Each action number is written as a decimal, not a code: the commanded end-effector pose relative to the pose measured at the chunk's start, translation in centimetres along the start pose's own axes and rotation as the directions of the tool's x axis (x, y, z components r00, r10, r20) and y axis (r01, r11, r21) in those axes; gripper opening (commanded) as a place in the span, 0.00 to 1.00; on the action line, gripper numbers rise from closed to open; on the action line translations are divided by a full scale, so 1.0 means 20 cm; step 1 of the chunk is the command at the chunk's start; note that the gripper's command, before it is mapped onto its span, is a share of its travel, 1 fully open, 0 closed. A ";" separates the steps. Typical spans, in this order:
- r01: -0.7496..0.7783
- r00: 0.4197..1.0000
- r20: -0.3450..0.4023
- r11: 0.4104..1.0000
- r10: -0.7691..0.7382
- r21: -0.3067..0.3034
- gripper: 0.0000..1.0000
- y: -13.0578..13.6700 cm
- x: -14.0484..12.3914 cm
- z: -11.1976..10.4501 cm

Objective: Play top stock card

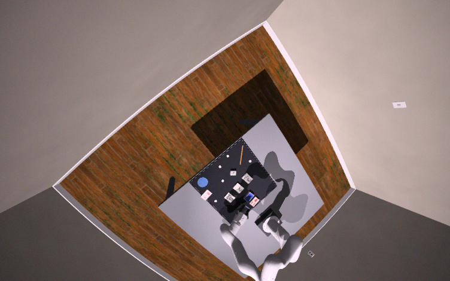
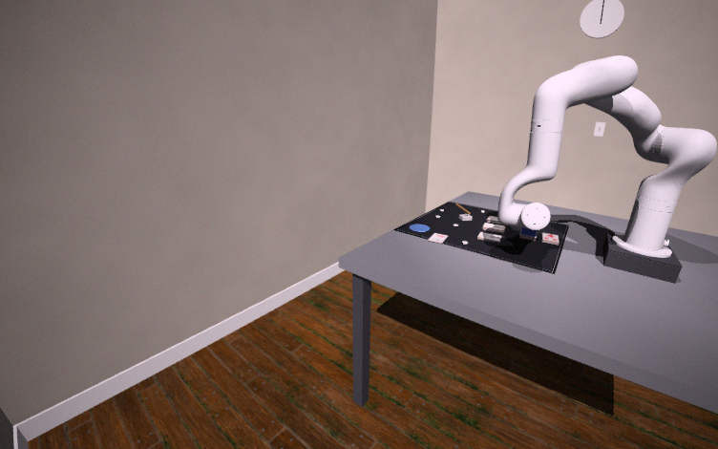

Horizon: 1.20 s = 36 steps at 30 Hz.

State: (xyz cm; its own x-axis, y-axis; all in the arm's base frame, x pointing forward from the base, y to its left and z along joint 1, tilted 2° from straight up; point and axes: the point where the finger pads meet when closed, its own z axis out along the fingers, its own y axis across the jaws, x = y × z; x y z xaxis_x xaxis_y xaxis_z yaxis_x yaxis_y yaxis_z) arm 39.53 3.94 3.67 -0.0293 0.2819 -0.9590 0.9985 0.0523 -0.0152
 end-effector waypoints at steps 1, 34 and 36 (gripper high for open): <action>-0.001 0.996 0.086 1.000 0.002 -0.001 0.63 0.00 0.01 0.00; -0.001 0.967 0.256 1.000 0.002 -0.001 0.63 0.00 0.02 0.00; -0.001 0.967 0.256 1.000 0.002 -0.001 0.63 0.00 0.02 0.00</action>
State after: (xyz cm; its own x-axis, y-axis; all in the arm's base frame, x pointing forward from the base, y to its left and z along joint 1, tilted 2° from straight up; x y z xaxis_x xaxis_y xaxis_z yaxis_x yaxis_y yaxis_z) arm 39.50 4.06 3.22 -0.0163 0.0276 -0.9995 0.9985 0.0532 -0.0148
